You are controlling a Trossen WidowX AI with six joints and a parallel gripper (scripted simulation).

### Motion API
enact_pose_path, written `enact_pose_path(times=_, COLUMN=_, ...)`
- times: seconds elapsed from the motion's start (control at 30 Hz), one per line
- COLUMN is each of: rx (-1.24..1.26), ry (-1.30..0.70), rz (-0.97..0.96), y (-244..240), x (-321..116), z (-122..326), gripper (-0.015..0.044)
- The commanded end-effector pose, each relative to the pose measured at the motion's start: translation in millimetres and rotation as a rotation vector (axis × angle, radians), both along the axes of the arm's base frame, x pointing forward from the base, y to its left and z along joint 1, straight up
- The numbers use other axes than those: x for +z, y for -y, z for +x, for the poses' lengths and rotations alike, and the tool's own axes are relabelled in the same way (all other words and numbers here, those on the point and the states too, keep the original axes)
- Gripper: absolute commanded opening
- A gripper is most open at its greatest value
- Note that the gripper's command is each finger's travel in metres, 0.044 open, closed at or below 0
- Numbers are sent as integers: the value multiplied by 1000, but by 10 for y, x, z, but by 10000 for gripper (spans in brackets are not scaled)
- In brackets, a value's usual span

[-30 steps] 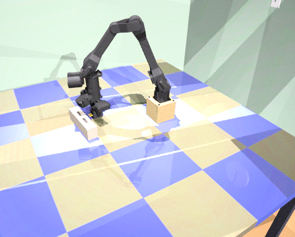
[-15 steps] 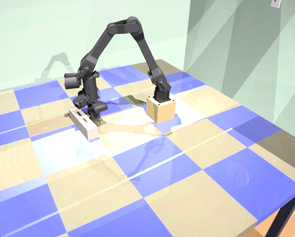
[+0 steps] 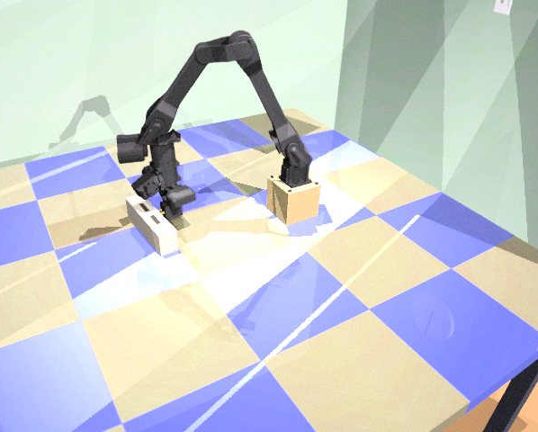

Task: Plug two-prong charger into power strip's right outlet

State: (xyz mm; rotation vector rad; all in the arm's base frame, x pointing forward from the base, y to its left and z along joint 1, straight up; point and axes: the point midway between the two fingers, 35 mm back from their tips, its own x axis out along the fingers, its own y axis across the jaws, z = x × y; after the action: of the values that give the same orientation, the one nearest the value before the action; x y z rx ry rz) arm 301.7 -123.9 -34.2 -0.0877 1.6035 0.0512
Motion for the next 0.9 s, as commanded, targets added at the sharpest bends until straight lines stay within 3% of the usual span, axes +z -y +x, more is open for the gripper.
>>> enact_pose_path(times=0.0, rx=-5, ry=-5, rz=0, y=-1, x=-9, z=0, gripper=0)
enact_pose_path(times=0.87, rx=-5, ry=-4, rz=0, y=-11, x=-18, z=77, gripper=0)
